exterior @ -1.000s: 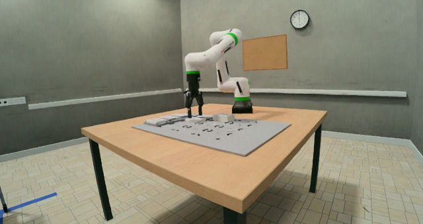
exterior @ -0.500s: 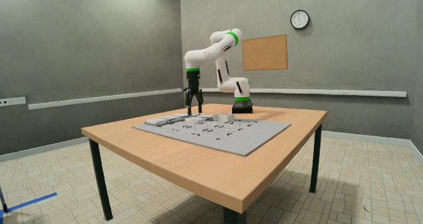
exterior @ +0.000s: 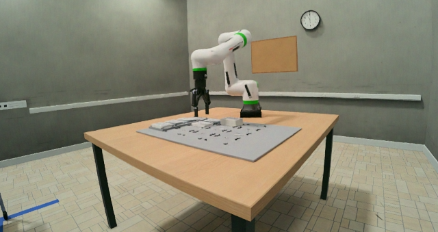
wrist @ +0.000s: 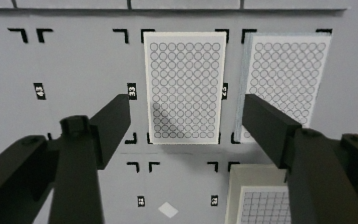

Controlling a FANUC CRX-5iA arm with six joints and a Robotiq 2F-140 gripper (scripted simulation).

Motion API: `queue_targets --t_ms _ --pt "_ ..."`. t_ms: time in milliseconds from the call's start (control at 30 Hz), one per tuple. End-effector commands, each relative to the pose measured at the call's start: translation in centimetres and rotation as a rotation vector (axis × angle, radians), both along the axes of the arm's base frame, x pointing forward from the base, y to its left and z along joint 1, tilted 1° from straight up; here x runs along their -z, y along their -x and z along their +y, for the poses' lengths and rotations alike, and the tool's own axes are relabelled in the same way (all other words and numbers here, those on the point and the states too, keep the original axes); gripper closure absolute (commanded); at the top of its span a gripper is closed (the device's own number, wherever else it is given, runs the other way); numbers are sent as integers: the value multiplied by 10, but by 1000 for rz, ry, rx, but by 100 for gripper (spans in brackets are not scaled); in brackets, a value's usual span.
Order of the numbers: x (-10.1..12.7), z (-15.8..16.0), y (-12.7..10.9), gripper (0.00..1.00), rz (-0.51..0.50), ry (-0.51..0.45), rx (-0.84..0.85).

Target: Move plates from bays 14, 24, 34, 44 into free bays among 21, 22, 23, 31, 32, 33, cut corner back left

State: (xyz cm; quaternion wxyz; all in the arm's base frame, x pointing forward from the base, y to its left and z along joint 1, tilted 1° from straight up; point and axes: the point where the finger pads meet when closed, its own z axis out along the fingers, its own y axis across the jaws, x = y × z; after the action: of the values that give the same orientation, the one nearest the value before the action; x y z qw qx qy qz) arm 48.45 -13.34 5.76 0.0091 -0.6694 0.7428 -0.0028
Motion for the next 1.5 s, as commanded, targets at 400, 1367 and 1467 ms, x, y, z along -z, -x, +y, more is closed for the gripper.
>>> queue_targets --t_ms 400,1367,1467 --pt "-10 0 0 30 -2 1 0" --pt "-11 -61 -64 30 -2 1 0" --pt "-11 -64 -67 30 -2 1 0"
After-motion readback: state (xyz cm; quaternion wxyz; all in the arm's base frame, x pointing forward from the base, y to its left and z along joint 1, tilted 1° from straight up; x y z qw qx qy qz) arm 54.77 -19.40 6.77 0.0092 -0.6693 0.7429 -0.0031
